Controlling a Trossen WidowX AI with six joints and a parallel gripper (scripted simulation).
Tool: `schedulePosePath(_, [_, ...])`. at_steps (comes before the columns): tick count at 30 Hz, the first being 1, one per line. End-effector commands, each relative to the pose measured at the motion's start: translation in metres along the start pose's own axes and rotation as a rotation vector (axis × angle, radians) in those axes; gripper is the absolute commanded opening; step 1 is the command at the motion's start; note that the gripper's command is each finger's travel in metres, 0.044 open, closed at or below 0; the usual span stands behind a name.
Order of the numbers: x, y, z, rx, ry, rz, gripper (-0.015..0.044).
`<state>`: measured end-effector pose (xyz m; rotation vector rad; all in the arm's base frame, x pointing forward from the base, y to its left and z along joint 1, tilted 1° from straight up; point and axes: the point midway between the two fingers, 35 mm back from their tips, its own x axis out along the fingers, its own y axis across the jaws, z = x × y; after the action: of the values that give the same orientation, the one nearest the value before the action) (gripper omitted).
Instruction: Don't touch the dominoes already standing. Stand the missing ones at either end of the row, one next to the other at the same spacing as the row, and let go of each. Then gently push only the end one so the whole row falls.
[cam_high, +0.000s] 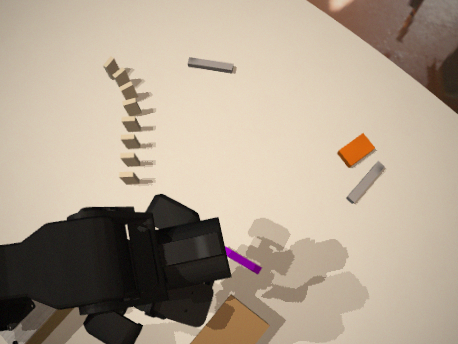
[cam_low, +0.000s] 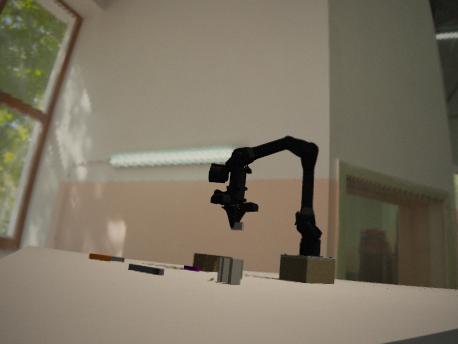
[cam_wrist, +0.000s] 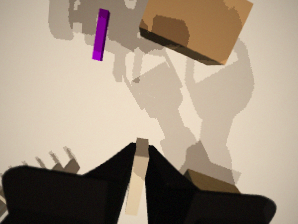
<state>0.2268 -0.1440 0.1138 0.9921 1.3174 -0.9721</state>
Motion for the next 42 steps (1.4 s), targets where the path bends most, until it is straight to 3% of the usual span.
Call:
schedulePosePath(1, [-0.003,0.0,-0.016,-0.004,-0.001,-0.001,0.0027])
schedulePosePath(23, [0.055,0.04,0.02,-0.21,-0.458,-0.073,0.0027])
schedulePosePath(42, [0.073,0.066,0.019,-0.288,-0.887,-0.086,0.0027])
